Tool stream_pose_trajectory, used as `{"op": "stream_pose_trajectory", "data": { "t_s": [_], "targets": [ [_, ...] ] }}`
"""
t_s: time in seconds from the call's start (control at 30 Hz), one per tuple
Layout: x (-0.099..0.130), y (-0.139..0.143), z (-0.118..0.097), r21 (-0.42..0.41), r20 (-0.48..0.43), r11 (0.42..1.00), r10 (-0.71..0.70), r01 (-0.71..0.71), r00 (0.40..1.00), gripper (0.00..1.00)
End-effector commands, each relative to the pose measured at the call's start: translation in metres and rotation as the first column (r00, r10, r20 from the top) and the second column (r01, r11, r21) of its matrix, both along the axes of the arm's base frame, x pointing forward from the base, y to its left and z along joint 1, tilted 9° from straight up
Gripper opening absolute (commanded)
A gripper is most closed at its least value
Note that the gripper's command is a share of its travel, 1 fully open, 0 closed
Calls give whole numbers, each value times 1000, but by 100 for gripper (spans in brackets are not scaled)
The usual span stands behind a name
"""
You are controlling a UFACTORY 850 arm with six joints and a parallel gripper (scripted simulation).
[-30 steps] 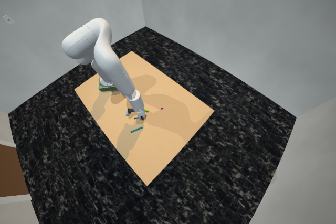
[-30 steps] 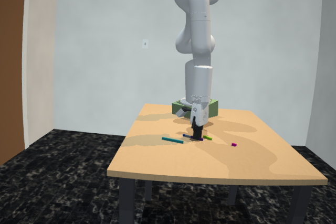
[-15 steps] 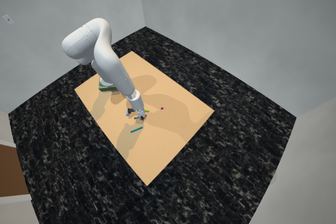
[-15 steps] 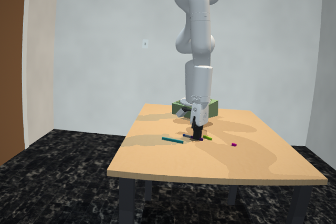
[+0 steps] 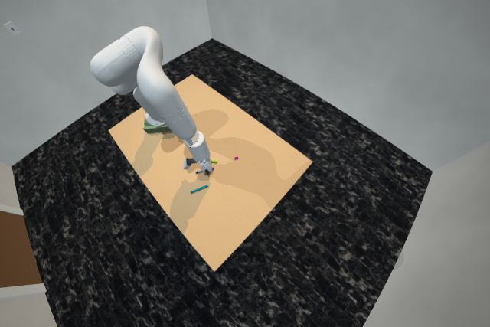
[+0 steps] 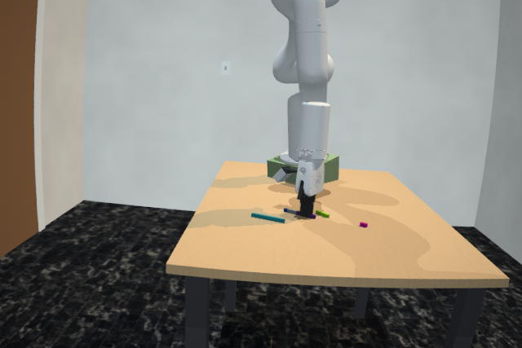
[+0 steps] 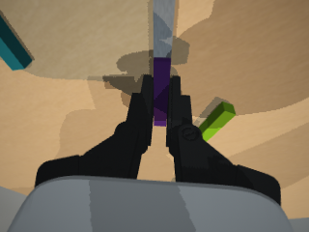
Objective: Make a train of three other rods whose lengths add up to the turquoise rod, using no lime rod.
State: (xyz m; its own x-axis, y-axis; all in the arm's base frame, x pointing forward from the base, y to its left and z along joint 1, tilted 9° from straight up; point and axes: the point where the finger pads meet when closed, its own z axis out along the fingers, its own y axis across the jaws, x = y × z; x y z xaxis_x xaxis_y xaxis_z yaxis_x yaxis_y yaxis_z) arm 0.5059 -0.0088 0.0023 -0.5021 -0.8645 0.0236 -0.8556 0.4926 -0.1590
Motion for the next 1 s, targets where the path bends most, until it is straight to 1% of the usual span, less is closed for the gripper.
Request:
{"op": "stream_pose_trajectory", "data": {
  "t_s": [0.0,0.03,0.07,0.2,0.23,0.3,0.33,0.77,0.97],
  "targets": [
    [1,0,1,0,1,1000,0,0,1000,12],
    [1,0,1,0,1,1000,0,0,1000,12],
    [1,0,1,0,1,1000,0,0,1000,16],
    [1,0,1,0,1,1000,0,0,1000,16],
    [1,0,1,0,1,1000,0,0,1000,20],
    [1,0,1,0,1,1000,0,0,1000,20],
    [1,0,1,0,1,1000,0,0,1000,24],
    [1,0,1,0,2,1000,0,0,1000,24],
    [0,1,5,0,2,1000,0,0,1000,24]
  ]
}}
